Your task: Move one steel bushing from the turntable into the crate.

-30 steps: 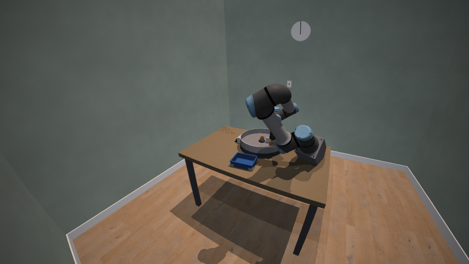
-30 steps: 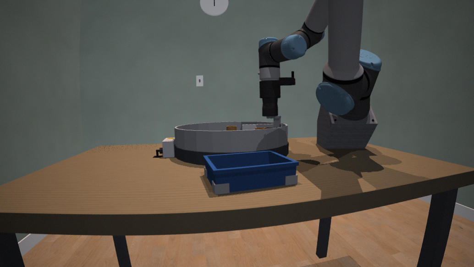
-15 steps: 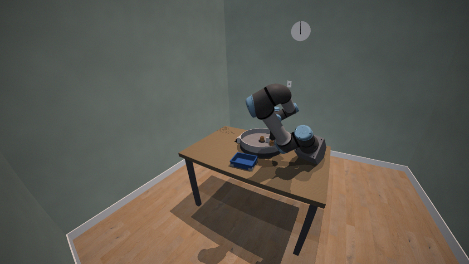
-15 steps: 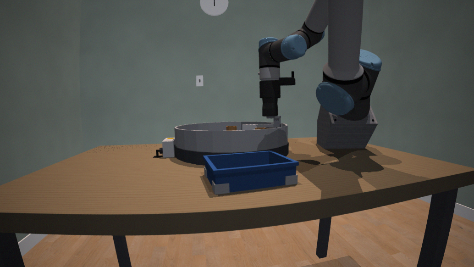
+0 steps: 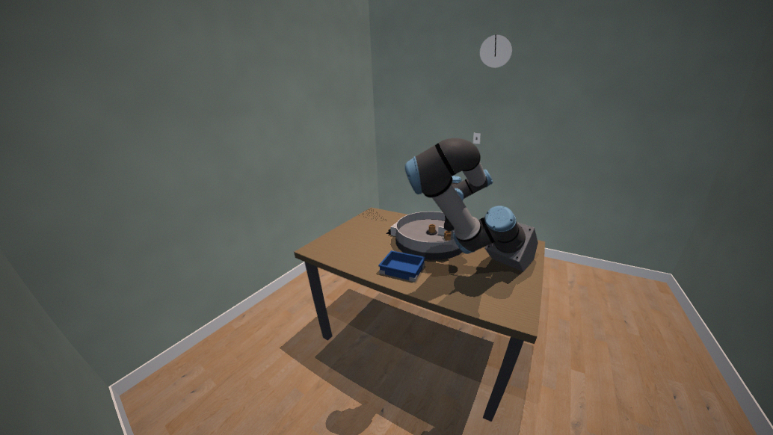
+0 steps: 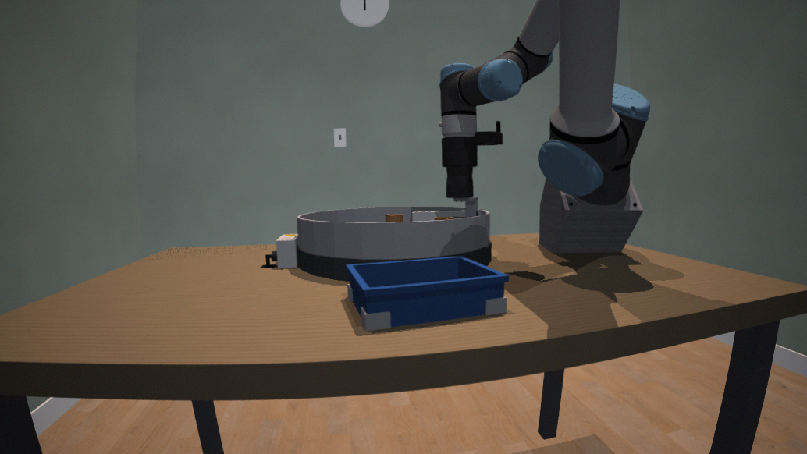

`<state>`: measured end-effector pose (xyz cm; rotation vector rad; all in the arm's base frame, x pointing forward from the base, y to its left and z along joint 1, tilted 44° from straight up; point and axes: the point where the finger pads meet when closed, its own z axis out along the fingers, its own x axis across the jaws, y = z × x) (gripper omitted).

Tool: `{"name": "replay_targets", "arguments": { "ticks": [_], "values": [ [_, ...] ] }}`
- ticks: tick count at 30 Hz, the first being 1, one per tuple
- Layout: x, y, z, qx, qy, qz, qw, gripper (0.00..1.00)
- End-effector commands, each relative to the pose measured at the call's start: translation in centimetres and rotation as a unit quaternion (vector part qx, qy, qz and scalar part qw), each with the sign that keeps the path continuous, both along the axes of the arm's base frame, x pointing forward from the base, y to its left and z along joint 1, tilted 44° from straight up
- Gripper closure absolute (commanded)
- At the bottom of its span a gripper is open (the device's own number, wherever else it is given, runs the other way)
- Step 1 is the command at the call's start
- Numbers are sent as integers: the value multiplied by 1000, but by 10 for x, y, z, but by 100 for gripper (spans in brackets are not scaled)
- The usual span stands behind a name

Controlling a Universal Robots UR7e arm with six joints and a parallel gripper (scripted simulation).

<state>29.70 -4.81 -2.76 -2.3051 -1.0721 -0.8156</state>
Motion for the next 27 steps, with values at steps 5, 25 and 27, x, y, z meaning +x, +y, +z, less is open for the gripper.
{"name": "replay_targets", "arguments": {
  "ticks": [5, 25, 27],
  "values": [
    [0, -1, 1, 0, 0, 0, 1000, 100],
    [-4, -7, 9, 1, 0, 1, 1000, 100],
    [-4, -7, 10, 1, 0, 1, 1000, 100]
  ]
}}
